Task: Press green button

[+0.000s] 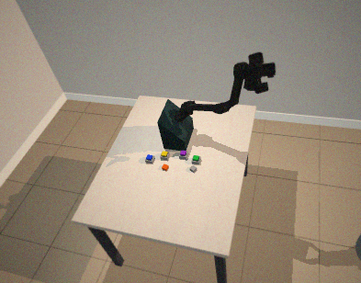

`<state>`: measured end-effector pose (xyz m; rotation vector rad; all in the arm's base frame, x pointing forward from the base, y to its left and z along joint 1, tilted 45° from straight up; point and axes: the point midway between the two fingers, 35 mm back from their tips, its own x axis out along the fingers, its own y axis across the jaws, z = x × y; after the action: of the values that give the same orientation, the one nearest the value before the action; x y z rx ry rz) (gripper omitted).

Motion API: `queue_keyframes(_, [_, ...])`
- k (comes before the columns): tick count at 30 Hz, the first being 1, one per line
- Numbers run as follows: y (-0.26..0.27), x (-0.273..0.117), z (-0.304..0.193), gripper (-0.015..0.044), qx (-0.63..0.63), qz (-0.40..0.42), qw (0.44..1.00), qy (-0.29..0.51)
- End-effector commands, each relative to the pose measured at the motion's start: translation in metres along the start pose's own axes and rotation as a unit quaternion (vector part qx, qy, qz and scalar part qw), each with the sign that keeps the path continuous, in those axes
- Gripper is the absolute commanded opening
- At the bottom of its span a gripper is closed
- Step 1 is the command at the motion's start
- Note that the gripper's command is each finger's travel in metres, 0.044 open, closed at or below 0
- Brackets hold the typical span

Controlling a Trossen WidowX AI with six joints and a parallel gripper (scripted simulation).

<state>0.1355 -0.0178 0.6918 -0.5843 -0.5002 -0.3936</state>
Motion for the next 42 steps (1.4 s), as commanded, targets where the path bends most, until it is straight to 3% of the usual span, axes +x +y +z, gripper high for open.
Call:
queue_keyframes(1, [-0.002,-0.001,0.001,0.04,0.004,-0.002,1.0,-0.003])
queue_keyframes(5, [-0.053,-0.019,0.001,0.04,0.086,-0.038,0.994,-0.052])
queue_keyframes(10, [-0.116,-0.032,-0.036,0.04,0.205,-0.084,0.972,-0.075])
queue_keyframes(19, [-0.158,-0.019,-0.174,0.04,0.4,-0.126,0.908,-0.001])
queue_keyframes(29, [-0.09,0.006,-0.317,0.04,0.531,-0.096,0.827,0.157])
queue_keyframes(42, [0.089,-0.011,-0.429,0.04,0.596,0.034,0.7,0.392])
